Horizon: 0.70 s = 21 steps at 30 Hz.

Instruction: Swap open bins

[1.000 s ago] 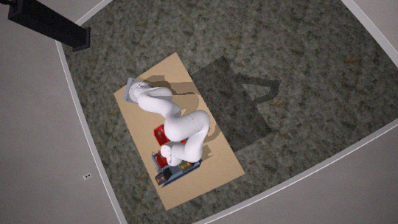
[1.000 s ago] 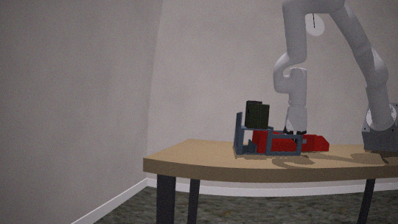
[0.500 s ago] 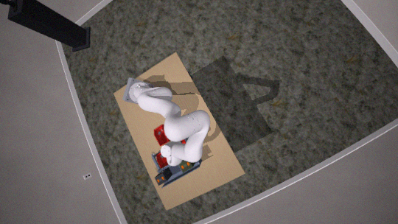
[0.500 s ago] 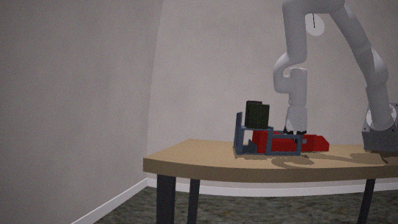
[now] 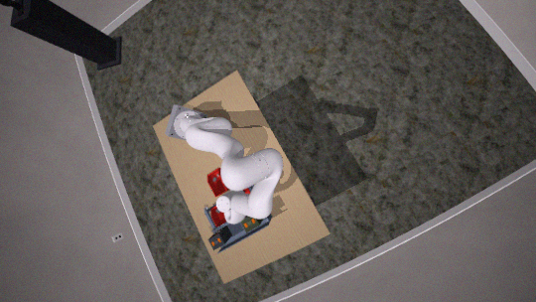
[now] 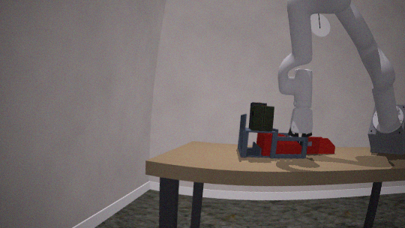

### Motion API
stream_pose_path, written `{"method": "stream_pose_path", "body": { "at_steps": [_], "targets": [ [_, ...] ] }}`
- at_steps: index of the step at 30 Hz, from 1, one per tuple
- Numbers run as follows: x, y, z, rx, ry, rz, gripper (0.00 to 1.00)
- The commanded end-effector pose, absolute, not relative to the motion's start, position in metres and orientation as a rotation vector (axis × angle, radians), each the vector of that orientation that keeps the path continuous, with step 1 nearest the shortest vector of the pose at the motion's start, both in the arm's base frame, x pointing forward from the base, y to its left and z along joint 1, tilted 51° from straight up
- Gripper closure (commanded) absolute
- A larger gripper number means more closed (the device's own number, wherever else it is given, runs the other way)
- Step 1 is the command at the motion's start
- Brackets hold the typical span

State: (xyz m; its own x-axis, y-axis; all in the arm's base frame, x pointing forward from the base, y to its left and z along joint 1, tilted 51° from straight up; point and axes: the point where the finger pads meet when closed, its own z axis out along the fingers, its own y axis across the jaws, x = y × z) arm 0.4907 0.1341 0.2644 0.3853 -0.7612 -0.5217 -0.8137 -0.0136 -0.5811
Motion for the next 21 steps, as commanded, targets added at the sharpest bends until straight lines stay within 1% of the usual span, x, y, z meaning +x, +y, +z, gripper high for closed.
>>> {"method": "stream_pose_path", "body": {
  "at_steps": [1,21],
  "targets": [
    [0.490,0.133,0.266,-1.772,1.380,0.075,1.00],
    [0.483,0.122,0.276,-1.772,1.380,0.075,1.00]
  ]
}}
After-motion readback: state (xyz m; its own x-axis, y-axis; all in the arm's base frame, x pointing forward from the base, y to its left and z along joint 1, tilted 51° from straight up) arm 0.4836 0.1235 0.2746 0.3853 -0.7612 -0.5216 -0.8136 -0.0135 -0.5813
